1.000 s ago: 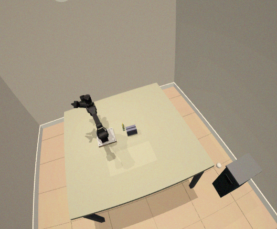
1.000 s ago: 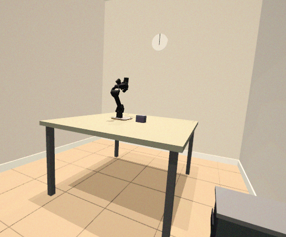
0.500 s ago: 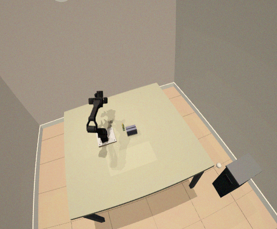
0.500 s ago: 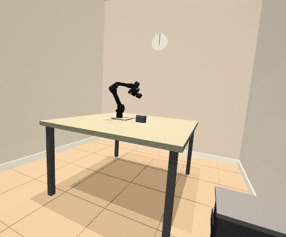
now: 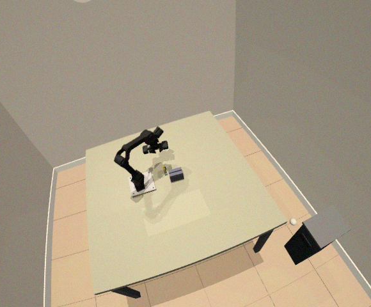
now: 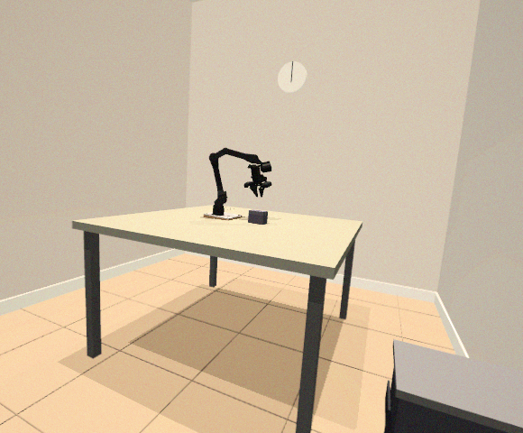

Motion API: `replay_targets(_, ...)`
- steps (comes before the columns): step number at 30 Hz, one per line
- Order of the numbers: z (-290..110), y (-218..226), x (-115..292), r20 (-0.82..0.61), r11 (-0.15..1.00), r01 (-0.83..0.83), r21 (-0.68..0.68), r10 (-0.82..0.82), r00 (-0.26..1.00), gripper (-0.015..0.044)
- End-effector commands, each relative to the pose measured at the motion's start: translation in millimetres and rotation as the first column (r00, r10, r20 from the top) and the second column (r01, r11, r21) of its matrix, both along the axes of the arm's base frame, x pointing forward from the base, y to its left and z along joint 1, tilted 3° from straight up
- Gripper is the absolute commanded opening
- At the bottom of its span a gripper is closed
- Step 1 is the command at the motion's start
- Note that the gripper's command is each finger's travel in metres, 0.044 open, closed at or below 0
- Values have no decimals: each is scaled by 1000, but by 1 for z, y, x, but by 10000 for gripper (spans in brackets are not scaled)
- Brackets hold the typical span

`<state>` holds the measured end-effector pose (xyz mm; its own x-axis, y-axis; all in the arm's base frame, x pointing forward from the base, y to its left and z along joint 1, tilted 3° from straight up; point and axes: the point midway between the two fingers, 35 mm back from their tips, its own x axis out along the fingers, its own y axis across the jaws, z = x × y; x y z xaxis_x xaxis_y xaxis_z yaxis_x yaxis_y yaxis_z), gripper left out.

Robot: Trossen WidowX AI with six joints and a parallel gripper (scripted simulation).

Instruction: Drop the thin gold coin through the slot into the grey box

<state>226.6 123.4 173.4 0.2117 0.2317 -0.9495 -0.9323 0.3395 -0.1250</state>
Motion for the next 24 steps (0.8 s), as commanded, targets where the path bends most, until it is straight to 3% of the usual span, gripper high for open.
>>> replay_targets(1, -11, -54, 1, -95, 980, -46, -192, 28, 995, 161)
replay_targets(4, -14, -73, -3, -146, 966, -75, -247, 39, 988, 161)
replay_targets(24, -65, -73, 5, -146, 966, -75, -247, 39, 988, 161)
